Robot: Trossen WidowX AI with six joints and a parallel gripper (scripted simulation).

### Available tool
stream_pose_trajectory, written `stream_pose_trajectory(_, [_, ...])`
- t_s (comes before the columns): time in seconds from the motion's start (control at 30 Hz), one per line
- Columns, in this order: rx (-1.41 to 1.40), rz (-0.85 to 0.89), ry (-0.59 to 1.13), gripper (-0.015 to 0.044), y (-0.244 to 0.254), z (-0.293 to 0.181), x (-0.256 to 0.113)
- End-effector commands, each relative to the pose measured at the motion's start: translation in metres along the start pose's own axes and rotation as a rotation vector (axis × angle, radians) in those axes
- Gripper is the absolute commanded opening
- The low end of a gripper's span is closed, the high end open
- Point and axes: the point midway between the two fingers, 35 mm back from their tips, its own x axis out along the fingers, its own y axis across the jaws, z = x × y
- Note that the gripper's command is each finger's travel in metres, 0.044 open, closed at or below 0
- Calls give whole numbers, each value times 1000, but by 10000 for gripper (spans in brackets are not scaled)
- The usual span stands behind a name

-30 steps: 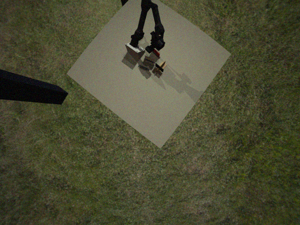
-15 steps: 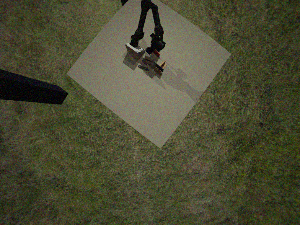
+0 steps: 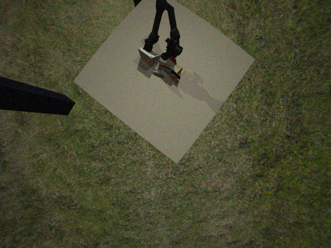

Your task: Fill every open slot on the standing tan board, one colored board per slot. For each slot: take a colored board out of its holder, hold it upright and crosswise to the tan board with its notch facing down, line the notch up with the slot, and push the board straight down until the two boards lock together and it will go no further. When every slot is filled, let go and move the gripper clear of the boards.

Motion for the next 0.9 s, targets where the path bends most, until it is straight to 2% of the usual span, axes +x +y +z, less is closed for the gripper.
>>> stream_pose_trajectory(0.0, [6,3,0,0,0,0,1])
stream_pose_trajectory(0.3, [6,3,0,0,0,0,-1])
stream_pose_trajectory(0.87, [6,1,0,0,0,0,-37])
